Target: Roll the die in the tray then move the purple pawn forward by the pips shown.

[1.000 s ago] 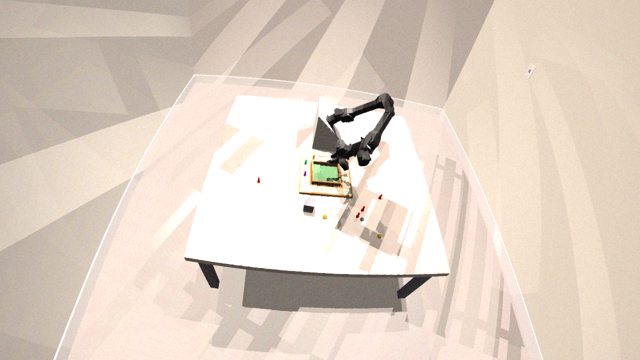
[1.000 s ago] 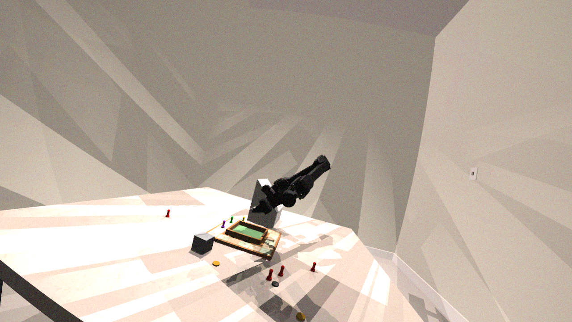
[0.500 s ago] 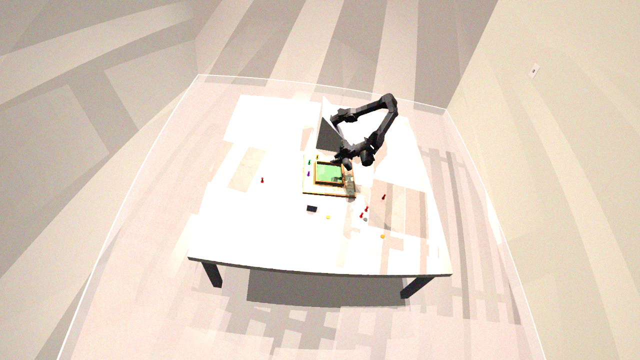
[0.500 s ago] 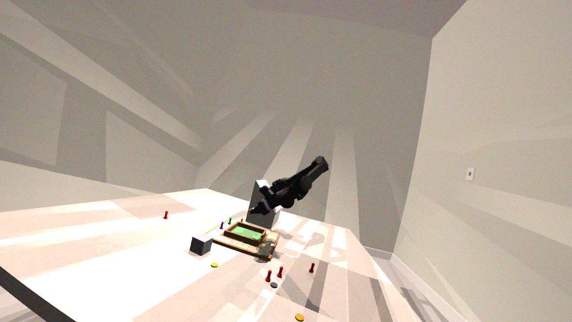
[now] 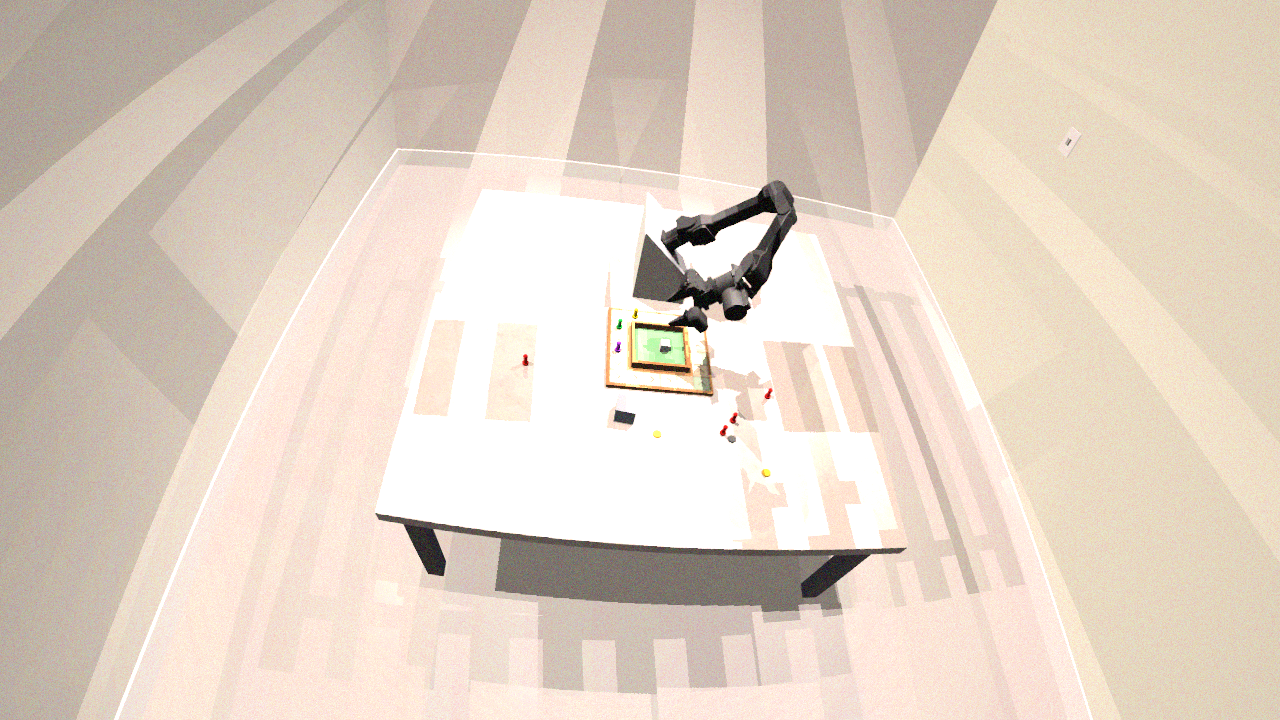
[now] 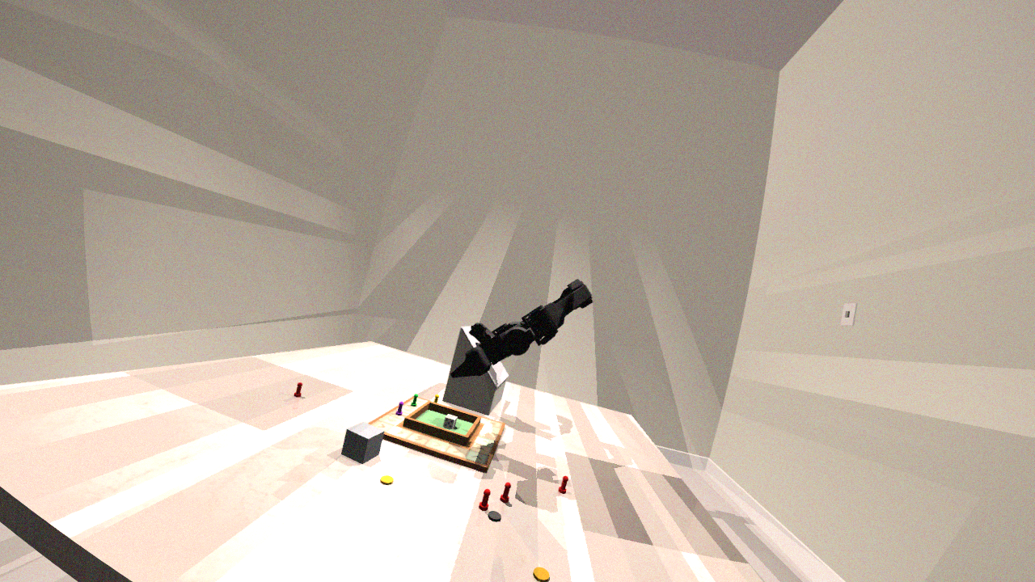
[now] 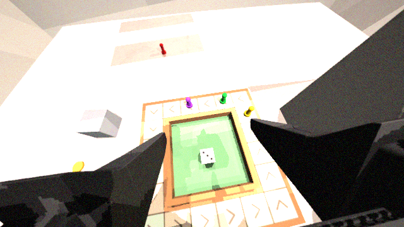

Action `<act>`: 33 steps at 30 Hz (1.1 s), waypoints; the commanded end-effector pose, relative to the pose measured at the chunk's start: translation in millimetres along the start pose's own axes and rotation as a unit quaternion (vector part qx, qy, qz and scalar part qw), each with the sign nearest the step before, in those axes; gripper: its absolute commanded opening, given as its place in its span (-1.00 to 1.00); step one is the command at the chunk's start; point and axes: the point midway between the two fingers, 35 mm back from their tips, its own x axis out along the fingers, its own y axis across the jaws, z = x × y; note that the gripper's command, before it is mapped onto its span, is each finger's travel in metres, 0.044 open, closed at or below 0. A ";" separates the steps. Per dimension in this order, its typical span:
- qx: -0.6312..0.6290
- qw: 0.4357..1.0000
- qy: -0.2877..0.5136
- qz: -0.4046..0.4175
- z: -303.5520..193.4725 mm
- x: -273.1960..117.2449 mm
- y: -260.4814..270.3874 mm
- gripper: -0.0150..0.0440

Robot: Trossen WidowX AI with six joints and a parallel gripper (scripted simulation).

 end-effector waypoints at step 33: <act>-0.561 0.741 0.291 0.225 37.0 108.5 23.7 0.19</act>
